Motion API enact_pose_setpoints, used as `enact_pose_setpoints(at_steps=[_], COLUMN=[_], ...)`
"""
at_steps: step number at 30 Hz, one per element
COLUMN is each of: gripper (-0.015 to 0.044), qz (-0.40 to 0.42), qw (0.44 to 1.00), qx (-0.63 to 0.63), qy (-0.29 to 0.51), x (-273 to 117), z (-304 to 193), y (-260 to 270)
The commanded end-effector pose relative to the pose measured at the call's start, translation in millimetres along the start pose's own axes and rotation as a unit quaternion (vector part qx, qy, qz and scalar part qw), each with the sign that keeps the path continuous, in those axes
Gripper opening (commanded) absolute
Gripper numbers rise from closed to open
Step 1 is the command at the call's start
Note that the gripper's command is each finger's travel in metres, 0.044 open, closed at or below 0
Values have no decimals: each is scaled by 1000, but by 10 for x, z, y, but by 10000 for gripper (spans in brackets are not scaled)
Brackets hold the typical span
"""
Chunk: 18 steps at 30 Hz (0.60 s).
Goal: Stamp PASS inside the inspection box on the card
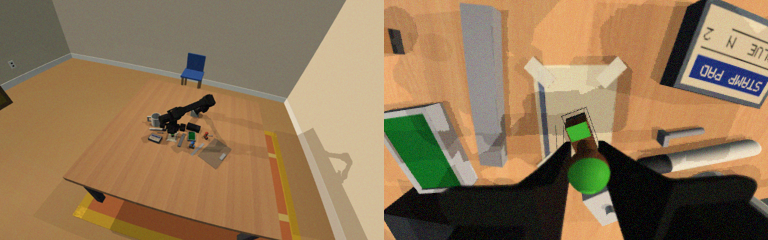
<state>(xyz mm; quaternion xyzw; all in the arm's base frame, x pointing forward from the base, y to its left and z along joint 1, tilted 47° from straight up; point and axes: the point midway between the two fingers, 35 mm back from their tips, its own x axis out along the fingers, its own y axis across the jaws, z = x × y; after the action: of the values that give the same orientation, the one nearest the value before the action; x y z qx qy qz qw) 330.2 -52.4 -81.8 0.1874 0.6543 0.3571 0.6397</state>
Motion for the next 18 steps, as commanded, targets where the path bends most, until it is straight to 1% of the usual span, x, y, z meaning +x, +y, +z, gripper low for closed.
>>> enact_pose_setpoints(at_steps=[1,18], gripper=[0,0], qz=[1,1], qw=[1000,1000], qx=[0,0], qy=[-1,-1], x=[27,-30], z=[13,13], y=[4,3])
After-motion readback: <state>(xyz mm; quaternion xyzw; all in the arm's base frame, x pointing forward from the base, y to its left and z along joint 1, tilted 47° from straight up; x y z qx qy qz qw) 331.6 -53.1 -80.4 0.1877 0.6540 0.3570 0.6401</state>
